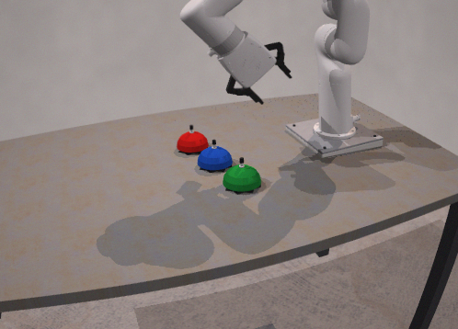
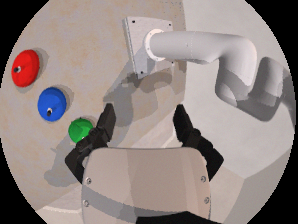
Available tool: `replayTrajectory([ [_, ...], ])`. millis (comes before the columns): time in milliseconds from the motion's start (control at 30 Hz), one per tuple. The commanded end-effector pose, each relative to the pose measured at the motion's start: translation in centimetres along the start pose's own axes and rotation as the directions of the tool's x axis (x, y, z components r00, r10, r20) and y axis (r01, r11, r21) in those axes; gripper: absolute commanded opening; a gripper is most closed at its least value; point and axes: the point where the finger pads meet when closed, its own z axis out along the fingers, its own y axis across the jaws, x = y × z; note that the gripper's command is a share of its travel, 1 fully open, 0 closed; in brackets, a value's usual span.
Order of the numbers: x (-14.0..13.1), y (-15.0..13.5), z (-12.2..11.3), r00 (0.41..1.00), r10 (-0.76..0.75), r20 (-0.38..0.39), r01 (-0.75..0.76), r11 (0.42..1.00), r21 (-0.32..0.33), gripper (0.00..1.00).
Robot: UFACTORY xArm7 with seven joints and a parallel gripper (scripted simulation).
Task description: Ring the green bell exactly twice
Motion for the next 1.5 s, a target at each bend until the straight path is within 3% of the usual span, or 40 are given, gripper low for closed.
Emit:
replayTrajectory([
  [0, -1.7, -2.6, 0.0, 0.999, -0.051, 0.007, 0.049, 0.989, 0.139, 1.00],
  [67, -1.7, -2.6, 0.0, 0.999, -0.051, 0.007, 0.049, 0.989, 0.139, 1.00],
  [133, -3.6, -4.9, -0.7, 0.994, -0.113, 0.001, 0.108, 0.954, 0.281, 1.00],
  [167, -3.6, -4.9, -0.7, 0.994, -0.113, 0.001, 0.108, 0.954, 0.281, 1.00],
  [200, -4.6, -5.8, -1.2, 0.990, -0.142, -0.006, 0.135, 0.929, 0.345, 1.00],
  [233, -4.6, -5.8, -1.2, 0.990, -0.142, -0.006, 0.135, 0.929, 0.345, 1.00],
  [267, -5.5, -6.6, -1.7, 0.985, -0.170, -0.014, 0.161, 0.901, 0.403, 1.00],
  [300, -5.5, -6.6, -1.7, 0.985, -0.170, -0.014, 0.161, 0.901, 0.403, 1.00],
  [367, -7.1, -7.8, -2.8, 0.976, -0.217, -0.034, 0.205, 0.840, 0.502, 1.00],
  [400, -7.1, -7.8, -2.8, 0.976, -0.217, -0.034, 0.205, 0.840, 0.502, 1.00],
  [533, -9.3, -9.0, -4.5, 0.957, -0.280, -0.070, 0.261, 0.735, 0.625, 1.00],
  [833, -10.4, -9.3, -5.4, 0.948, -0.307, -0.090, 0.284, 0.681, 0.675, 1.00],
  [867, -10.4, -9.3, -5.4, 0.948, -0.307, -0.090, 0.284, 0.681, 0.675, 0.00],
  [1467, -10.4, -9.3, -5.4, 0.948, -0.307, -0.090, 0.284, 0.681, 0.675, 0.00],
])
